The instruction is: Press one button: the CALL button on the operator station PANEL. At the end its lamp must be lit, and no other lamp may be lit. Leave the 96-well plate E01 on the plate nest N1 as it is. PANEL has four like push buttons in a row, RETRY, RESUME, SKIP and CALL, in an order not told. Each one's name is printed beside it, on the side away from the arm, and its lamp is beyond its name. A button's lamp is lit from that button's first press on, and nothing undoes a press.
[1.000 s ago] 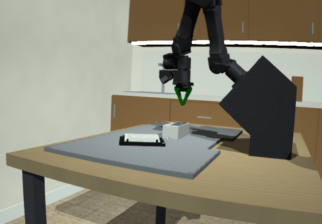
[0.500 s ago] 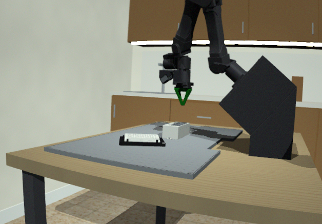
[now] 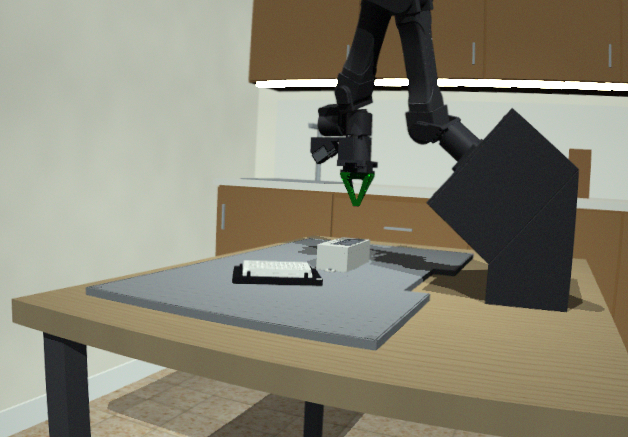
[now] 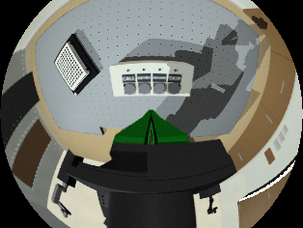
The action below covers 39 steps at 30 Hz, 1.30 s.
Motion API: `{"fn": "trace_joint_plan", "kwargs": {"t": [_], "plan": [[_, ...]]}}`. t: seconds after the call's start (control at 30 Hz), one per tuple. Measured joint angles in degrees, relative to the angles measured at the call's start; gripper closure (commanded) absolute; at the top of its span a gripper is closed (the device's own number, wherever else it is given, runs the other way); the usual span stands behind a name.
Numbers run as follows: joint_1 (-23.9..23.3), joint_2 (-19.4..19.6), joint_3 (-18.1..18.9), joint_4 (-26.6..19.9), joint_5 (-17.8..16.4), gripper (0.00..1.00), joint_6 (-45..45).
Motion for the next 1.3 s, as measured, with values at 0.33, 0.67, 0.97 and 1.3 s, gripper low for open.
{"fn": "trace_joint_plan", "kwargs": {"t": [0.33, 0.67, 0.97, 1.3], "plan": [[1.81, 2.97, -1.51, 2.99, 1.11, 1.00, 1.07], [3.87, 7.02, -2.69, 8.48, 2.43, 1.00, 2.36], [5.07, 10.01, -3.21, 12.76, 3.48, 1.00, 3.34], [5.70, 12.09, -3.65, 16.37, 4.15, 1.00, 4.07]]}}
